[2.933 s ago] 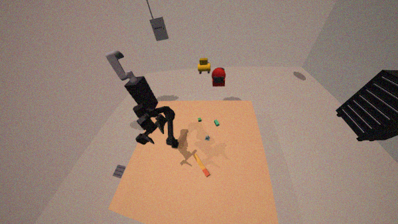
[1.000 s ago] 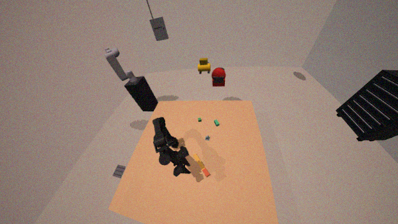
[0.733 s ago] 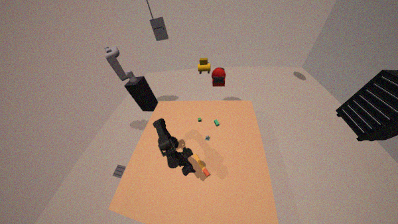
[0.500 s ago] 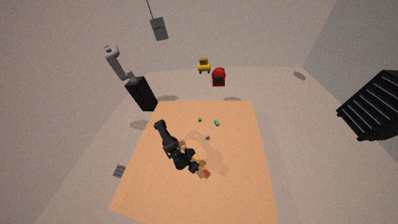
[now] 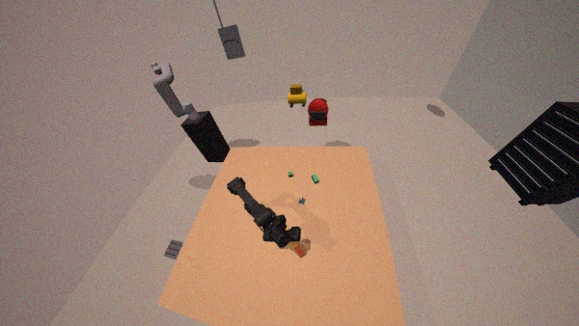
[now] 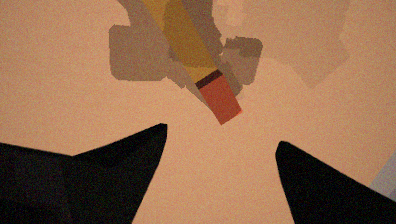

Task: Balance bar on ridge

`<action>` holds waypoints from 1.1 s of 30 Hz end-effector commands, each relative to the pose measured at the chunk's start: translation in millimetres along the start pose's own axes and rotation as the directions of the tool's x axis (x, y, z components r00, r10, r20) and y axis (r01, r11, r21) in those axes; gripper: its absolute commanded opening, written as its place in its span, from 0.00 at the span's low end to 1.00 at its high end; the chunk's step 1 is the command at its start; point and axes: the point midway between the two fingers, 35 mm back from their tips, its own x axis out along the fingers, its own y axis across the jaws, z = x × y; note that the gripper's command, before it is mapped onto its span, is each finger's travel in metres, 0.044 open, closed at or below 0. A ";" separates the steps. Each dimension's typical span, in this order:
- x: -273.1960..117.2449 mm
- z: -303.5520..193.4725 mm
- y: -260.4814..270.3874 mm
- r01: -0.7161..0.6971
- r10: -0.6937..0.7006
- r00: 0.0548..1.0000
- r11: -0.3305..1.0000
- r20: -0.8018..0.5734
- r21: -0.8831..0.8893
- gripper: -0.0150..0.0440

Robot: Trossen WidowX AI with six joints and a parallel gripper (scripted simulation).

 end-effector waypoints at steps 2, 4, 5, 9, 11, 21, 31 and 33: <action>17.4 11.3 3.2 -0.082 0.089 0.996 0.982 0.030 -0.172 0.79; 23.3 16.3 4.4 -0.109 0.122 0.992 0.963 0.040 -0.247 0.79; 26.1 18.8 5.1 -0.121 0.140 0.989 0.951 0.045 -0.284 0.79; 37.0 29.0 8.0 -0.163 0.208 0.976 0.888 0.059 -0.430 0.79; 42.1 34.0 9.6 -0.179 0.242 0.968 0.847 0.064 -0.500 0.79; 51.6 42.8 12.9 -0.196 0.301 0.951 0.763 0.070 -0.616 0.79; 104.9 46.3 29.0 -0.196 0.301 0.951 0.763 0.070 -0.616 0.79; 112.9 47.4 32.4 -0.196 0.301 0.951 0.763 0.070 -0.616 0.79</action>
